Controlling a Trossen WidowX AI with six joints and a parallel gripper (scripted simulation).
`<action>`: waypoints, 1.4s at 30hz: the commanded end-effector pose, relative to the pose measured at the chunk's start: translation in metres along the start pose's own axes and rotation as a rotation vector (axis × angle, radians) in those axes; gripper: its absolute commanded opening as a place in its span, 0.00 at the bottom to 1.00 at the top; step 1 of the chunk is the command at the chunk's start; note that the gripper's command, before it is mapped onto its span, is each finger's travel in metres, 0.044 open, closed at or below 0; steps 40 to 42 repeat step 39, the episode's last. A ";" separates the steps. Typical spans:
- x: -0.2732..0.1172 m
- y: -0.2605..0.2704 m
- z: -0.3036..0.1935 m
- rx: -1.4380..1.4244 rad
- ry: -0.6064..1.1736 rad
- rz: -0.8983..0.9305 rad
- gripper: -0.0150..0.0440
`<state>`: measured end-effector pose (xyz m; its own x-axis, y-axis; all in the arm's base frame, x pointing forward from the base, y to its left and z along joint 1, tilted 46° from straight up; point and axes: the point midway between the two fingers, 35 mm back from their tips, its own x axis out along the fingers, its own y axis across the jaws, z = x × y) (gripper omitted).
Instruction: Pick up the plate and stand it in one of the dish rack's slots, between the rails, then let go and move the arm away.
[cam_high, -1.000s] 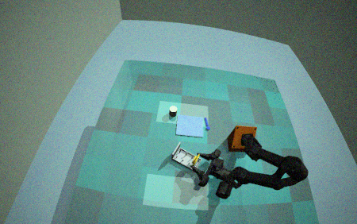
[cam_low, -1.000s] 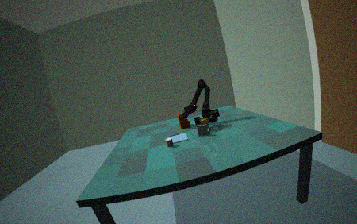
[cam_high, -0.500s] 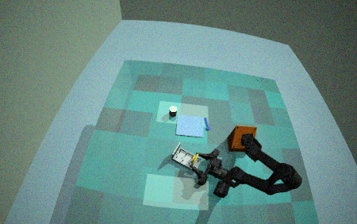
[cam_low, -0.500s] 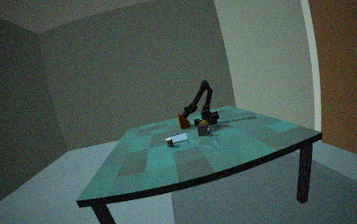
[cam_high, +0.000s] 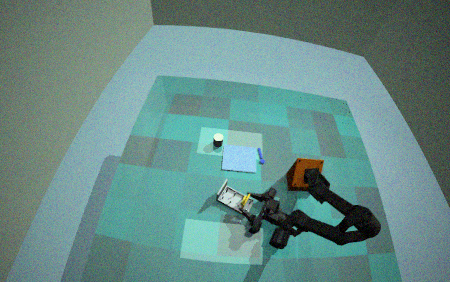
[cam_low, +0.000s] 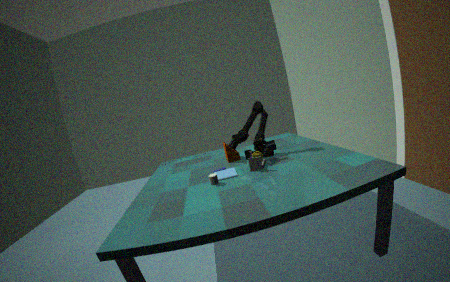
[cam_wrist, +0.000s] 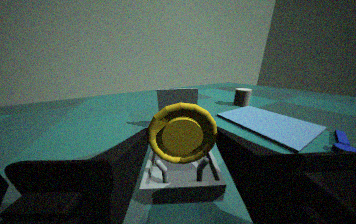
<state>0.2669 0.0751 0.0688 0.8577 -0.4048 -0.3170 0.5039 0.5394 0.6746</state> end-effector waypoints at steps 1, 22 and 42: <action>0.000 0.000 0.000 0.000 0.000 0.000 0.70; 0.007 0.010 0.077 -0.005 0.005 -0.018 0.93; 0.026 -0.004 0.121 -0.260 0.075 -0.136 0.93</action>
